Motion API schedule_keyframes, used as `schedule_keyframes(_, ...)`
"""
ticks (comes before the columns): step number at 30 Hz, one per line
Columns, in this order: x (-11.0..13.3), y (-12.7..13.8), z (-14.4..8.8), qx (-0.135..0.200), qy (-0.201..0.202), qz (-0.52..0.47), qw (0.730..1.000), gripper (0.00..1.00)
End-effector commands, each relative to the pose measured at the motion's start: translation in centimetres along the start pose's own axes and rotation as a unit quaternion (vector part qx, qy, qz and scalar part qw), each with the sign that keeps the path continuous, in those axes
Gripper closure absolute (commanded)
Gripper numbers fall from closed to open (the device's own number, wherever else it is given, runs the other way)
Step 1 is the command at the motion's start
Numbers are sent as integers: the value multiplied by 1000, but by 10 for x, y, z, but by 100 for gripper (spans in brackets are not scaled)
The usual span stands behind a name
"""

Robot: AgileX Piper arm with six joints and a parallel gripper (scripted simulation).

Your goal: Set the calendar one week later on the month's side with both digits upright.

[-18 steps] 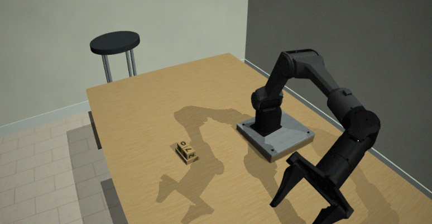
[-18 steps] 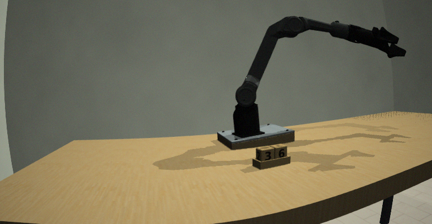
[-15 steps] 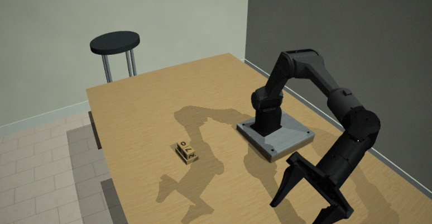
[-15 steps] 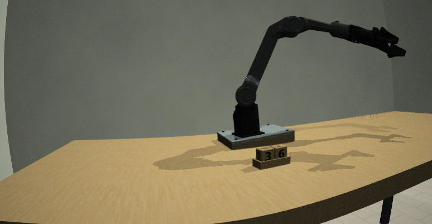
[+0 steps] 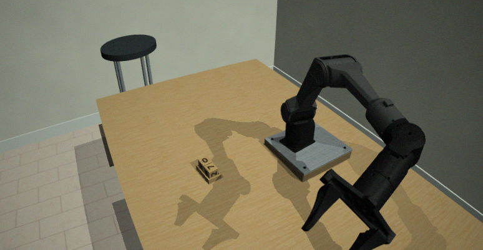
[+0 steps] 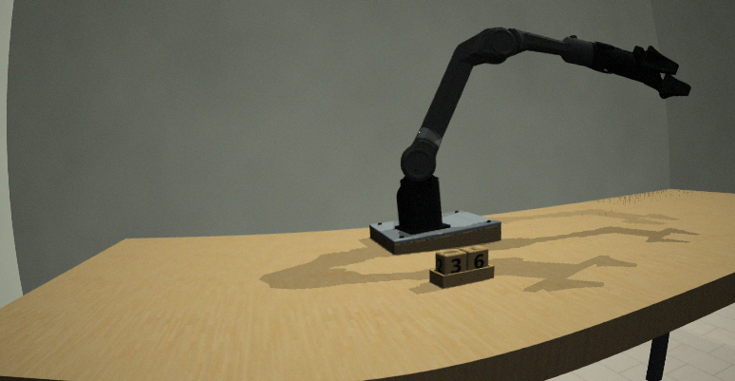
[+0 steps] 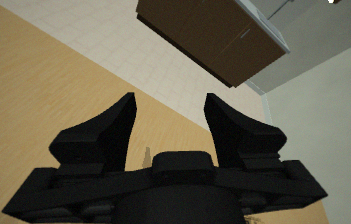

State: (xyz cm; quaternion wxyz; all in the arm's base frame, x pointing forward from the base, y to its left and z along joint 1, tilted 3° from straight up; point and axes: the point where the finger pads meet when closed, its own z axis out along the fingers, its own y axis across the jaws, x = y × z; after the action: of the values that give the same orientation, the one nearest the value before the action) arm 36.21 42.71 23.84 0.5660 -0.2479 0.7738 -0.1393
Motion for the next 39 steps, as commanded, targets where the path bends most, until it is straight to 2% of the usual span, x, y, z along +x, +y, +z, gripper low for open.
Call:
schedule_keyframes(1,0,-2,1,1,2,2,1000,0)
schedule_keyframes(4,10,-17,11,9,23,17,1000,0)
schedule_keyframes(7,37,-55,36,33,79,57,995,0)
schedule_keyframes(11,107,-140,71,88,200,159,963,0)
schedule_keyframes(12,108,-141,71,89,201,161,962,0)
schedule_keyframes(14,153,-188,77,125,268,229,927,0)
schedule_keyframes(17,156,-191,77,127,272,234,925,0)
schedule_keyframes(19,199,-232,73,161,330,303,880,0)
schedule_keyframes(20,207,-239,71,168,340,316,869,0)
schedule_keyframes(21,232,-260,64,187,370,360,836,0)
schedule_keyframes(23,256,-279,54,206,397,403,799,0)
schedule_keyframes(24,278,-295,42,224,420,445,759,0)
schedule_keyframes(25,291,-304,34,235,433,471,732,0)
schedule_keyframes(26,298,-308,29,241,439,485,717,0)
schedule_keyframes(28,328,-325,6,266,464,551,641,0)
schedule_keyframes(29,331,-327,3,268,466,559,631,0)
schedule_keyframes(31,354,-338,-21,288,480,619,552,0)
schedule_keyframes(33,354,-338,-21,288,480,619,552,0)
schedule_keyframes(36,374,-344,-47,306,484,680,458,0)
schedule_keyframes(39,382,-346,-59,312,482,710,408,0)
